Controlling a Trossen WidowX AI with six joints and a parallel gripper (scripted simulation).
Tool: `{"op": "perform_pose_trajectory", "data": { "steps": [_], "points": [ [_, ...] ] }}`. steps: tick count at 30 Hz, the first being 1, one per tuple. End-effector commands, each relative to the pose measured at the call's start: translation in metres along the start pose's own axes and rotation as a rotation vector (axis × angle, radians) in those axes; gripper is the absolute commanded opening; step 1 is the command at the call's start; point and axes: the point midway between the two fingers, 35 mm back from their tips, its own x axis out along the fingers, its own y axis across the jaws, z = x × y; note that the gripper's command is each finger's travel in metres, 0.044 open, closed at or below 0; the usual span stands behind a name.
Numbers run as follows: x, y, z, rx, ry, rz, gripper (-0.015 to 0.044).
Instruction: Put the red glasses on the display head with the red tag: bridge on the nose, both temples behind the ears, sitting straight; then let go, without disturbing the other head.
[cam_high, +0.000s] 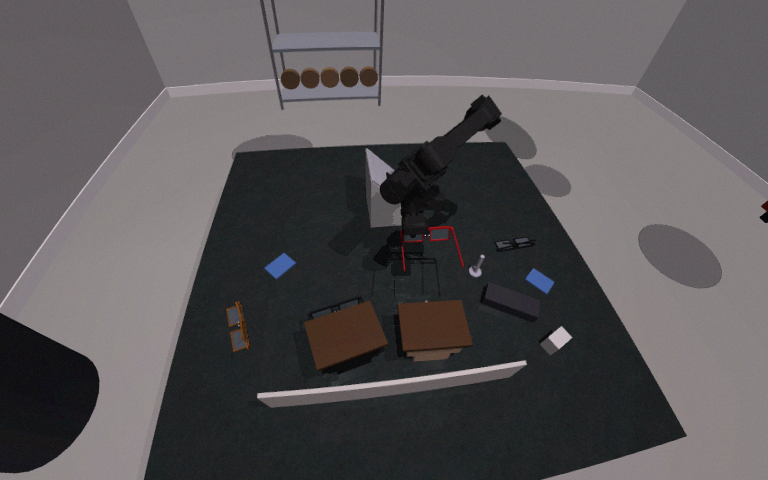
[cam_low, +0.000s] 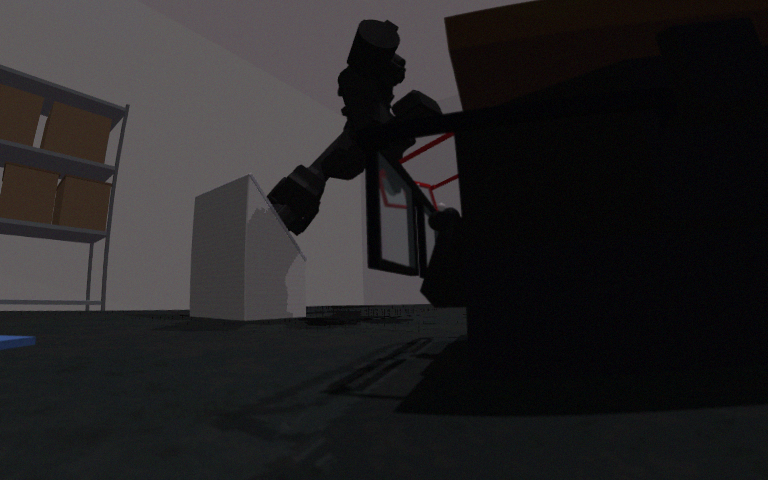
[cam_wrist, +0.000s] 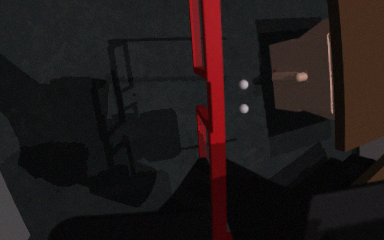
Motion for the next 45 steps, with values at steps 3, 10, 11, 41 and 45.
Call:
{"op": "perform_pose_trajectory", "data": {
  "steps": [3,10,11,41,45],
  "points": [
    [-0.01,-0.002,-0.032,-0.08,-0.025,-0.064,0.0],
    [-0.02,0.002,-0.066,-0.164,-0.04,-0.137,0.0],
    [-0.022,0.003,-0.07,-0.176,-0.041,-0.148,0.0],
    [-0.037,0.027,-0.13,-0.34,-0.033,-0.309,0.0],
    [-0.037,0.027,-0.13,-0.34,-0.033,-0.309,0.0]
  ]
}}
